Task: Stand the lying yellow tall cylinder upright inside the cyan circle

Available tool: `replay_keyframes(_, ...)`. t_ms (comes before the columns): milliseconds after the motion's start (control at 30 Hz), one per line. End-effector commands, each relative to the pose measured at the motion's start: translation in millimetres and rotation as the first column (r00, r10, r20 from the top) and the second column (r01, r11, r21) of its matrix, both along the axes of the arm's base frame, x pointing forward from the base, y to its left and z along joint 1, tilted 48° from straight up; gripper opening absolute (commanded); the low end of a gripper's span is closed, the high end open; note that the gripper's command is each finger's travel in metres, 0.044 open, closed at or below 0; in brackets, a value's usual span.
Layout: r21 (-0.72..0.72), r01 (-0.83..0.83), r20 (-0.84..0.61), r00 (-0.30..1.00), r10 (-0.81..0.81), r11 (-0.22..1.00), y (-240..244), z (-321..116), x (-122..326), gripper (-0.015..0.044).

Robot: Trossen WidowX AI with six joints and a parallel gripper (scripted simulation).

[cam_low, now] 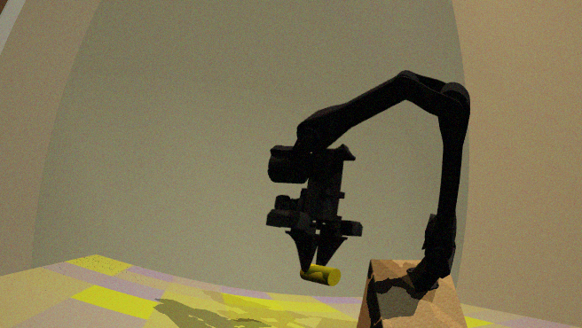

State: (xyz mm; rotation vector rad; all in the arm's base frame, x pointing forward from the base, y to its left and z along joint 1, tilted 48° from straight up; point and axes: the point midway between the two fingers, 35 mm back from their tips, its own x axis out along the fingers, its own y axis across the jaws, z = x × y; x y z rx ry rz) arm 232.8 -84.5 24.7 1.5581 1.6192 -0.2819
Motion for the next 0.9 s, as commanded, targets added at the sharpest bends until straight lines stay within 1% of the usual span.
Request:
replay_keyframes(0, 0.015, 0.063, -0.059, 0.996, -0.062, 0.998, 5.8, 7.7, 2.1, 0.0105)
replay_keyframes(300, 0.03, 0.209, -0.212, 0.957, -0.198, 0.977, 18.6, 22.2, 6.1, 0.0105)
replay_keyframes(600, 0.024, 0.346, -0.358, 0.879, -0.315, 0.938, 31.7, 36.3, 8.8, 0.0105)
replay_keyframes(867, 0.015, 0.352, -0.374, 0.87, -0.321, 0.936, 33.5, 36.9, 8.6, 0.0105)
